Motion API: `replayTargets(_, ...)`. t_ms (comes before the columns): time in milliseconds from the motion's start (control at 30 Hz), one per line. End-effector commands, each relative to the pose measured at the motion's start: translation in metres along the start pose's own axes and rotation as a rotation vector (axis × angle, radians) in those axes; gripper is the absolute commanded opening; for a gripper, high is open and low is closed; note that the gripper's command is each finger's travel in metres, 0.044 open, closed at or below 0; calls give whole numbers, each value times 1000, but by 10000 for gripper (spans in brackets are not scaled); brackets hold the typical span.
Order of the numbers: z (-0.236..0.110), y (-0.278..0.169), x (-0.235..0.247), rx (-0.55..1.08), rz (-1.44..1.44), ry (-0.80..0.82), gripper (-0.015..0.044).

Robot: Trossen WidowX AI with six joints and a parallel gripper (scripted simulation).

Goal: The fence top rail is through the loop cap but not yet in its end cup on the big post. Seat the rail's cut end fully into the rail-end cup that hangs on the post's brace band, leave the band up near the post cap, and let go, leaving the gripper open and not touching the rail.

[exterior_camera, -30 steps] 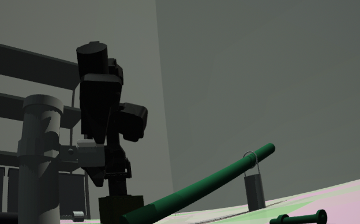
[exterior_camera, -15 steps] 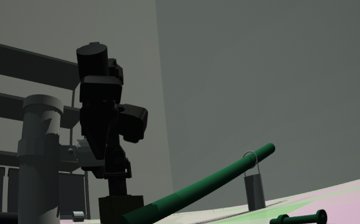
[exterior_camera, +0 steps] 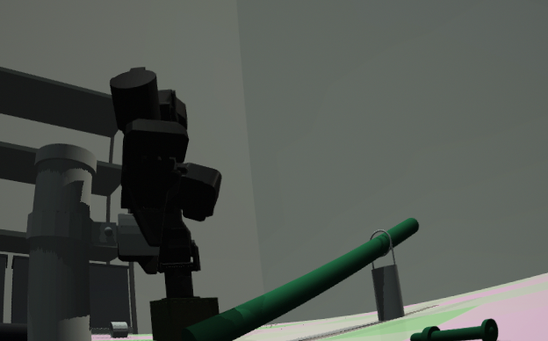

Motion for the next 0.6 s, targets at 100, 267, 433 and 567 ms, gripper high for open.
replayTargets(100,-2,-3,4,-17,-34,5,0)
replayTargets(267,-3,-5,6,-31,-59,8,0)
replayTargets(433,-5,-9,8,-52,-98,13,0)
replayTargets(567,-5,-9,9,-56,-105,14,0)
Point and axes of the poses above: the point midway between the two fingers, 35 mm back from their tips, its own z axis out along the fingers, its own x axis across the jaws, y = z × x, the point moved 10 cm from there along -z, back along the fingers, and after that the axes turned 12 degrees about z, right-handed, at the moved point
